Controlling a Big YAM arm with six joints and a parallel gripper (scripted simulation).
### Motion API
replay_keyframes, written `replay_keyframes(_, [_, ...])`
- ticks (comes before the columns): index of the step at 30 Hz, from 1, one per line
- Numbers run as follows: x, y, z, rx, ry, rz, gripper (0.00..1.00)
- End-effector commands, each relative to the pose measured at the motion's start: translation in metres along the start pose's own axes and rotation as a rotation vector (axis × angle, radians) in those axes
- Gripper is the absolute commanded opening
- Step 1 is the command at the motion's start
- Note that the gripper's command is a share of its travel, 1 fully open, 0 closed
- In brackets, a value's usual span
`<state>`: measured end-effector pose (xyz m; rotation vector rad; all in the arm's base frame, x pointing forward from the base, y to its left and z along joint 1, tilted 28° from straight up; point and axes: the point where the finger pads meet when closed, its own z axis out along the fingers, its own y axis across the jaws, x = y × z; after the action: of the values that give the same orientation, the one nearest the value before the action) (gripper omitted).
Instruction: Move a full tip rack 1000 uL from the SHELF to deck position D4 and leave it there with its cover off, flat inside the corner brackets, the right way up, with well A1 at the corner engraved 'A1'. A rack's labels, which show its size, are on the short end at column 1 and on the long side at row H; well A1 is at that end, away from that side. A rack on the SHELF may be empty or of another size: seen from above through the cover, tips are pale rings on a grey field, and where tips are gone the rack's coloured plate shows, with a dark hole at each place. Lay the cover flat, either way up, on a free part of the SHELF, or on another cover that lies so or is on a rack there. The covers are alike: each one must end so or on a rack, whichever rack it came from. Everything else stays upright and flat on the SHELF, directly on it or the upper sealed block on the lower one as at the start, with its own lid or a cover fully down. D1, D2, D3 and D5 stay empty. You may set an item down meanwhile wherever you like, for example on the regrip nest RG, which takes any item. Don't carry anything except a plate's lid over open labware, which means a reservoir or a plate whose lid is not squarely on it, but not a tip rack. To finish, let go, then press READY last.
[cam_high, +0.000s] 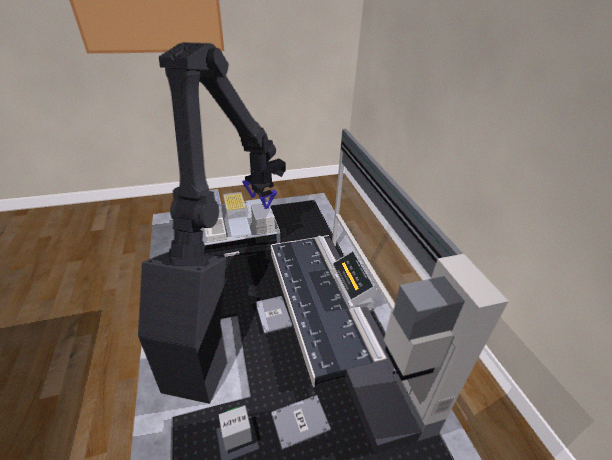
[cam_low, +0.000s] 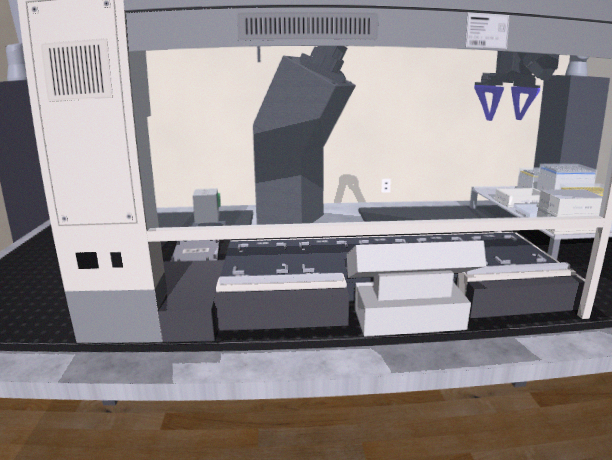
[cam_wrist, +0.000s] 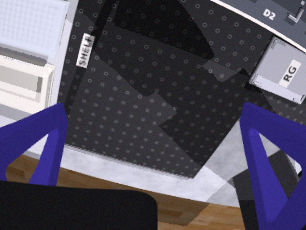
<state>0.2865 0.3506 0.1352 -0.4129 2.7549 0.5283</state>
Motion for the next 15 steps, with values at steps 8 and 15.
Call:
replay_keyframes(8, [0.000,-0.033,-0.014,-0.027,-0.054,0.209,1.00])
replay_keyframes(15, [0.016,-0.065,-0.012,-0.027,-0.052,0.348,1.00])
